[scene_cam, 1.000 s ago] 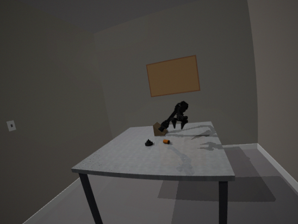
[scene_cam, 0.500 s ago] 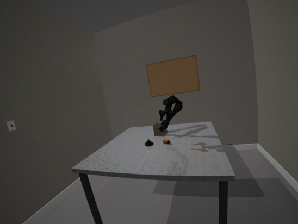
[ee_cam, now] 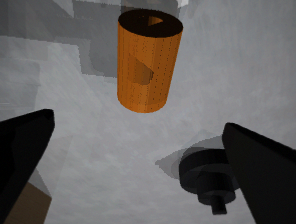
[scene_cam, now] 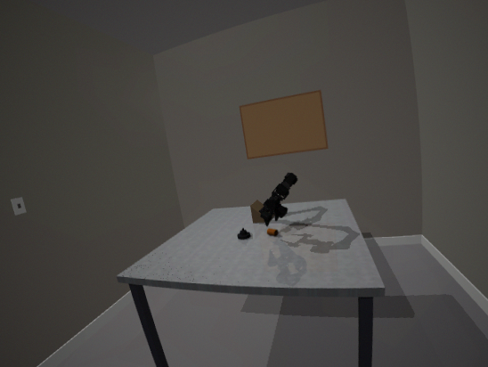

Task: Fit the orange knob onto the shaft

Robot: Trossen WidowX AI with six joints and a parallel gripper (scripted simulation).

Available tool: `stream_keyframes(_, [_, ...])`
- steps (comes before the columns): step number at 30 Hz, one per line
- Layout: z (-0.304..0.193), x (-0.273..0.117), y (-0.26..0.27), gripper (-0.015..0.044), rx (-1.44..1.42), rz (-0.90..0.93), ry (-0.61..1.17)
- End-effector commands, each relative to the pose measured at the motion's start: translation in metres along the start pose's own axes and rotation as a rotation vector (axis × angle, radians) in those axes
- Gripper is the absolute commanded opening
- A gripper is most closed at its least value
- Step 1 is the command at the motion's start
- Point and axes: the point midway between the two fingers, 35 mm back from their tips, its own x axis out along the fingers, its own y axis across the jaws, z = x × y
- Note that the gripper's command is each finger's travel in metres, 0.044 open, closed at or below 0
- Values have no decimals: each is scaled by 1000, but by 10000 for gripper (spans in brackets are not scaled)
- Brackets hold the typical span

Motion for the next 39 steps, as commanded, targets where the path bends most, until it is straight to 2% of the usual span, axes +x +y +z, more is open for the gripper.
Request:
stream_keyframes(1, [-1,2,1,440,12,-7,-9])
stream_keyframes(5, [7,21,0,440,12,-7,-10])
stream_keyframes(38, [25,64,-1,440,11,-7,-12])
stream_keyframes(39, [25,64,-1,414,11,-7,-12])
